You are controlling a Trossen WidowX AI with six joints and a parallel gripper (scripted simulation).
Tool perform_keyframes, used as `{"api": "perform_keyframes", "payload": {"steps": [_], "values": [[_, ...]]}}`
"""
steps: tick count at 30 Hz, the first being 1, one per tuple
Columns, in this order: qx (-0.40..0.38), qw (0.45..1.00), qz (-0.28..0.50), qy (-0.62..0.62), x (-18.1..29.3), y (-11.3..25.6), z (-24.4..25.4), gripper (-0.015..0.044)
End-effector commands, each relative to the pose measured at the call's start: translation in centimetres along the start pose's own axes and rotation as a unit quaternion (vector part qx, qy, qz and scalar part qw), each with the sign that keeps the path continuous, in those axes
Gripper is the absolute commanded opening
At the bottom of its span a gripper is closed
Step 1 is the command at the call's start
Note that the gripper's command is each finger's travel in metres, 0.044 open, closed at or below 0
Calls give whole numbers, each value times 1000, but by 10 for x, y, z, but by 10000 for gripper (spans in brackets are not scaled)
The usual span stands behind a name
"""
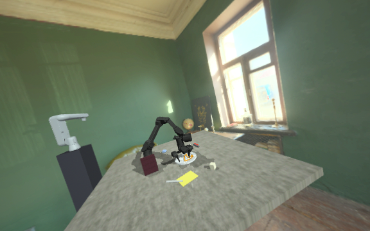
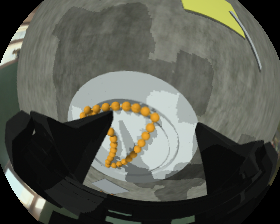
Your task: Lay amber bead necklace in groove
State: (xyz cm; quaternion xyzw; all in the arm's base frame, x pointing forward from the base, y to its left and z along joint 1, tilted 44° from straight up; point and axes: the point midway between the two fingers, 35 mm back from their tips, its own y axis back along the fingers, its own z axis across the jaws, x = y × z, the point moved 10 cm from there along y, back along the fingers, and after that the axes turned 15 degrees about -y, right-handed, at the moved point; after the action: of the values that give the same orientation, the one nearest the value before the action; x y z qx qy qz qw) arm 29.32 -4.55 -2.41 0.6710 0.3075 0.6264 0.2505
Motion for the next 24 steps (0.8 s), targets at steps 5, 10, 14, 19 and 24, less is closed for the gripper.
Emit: {"api": "perform_keyframes", "payload": {"steps": [5, 10, 14, 19, 24], "values": [[0, 1000, -1, 3, 0, 1, 0, 440], [0, 1000, -1, 3, 0, 1, 0, 440], [0, 997, -1, 76, 1, 2, 0, 361], [0, 949, -1, 315, 3, 8, 1, 230], [1, 845, -1, 535, 5, 13, 1, 120]]}}
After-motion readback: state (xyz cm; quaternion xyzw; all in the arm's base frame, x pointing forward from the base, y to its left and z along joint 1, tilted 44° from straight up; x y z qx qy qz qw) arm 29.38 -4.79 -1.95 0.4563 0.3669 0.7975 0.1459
